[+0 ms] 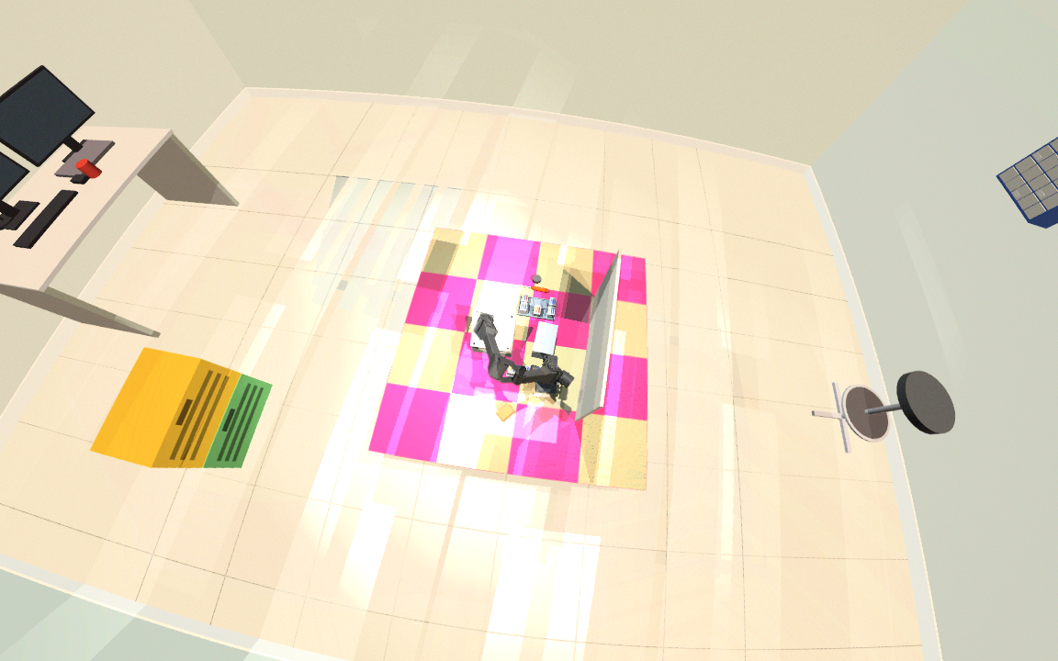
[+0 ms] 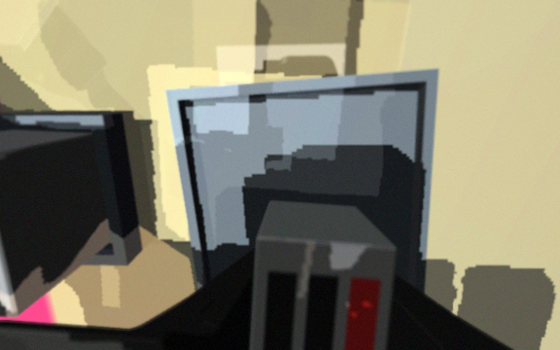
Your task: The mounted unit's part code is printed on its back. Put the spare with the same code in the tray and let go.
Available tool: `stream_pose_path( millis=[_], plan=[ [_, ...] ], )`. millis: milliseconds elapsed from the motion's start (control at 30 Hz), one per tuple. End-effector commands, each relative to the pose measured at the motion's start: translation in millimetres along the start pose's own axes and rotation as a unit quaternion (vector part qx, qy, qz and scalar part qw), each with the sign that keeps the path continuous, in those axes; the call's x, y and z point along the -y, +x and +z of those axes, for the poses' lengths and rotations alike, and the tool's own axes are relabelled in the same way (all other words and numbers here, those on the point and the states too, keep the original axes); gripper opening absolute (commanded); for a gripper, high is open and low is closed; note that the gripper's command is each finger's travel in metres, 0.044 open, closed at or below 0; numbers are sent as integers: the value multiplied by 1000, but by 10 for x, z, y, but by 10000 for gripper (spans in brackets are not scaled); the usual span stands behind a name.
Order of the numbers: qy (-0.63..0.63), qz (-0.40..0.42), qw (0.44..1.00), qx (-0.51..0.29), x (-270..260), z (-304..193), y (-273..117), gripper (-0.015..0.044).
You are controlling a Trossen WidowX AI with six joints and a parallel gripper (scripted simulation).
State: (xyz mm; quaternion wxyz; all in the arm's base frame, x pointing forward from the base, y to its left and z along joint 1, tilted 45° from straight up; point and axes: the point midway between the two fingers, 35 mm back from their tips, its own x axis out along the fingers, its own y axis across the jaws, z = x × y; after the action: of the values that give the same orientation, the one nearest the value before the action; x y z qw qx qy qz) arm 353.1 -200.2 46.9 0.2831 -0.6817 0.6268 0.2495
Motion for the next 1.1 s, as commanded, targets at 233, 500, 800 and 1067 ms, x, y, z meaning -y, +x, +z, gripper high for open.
stream_pose_path(
  millis=[233,500,800,1067],
  plan=[
    [0,0,1000,0,2,-2,-2,394],
    [-3,0,1000,6,11,28,-967,440],
    [-6,-11,1000,7,37,45,-1096,440],
    [-6,-11,1000,7,37,45,-1096,440]
  ],
)
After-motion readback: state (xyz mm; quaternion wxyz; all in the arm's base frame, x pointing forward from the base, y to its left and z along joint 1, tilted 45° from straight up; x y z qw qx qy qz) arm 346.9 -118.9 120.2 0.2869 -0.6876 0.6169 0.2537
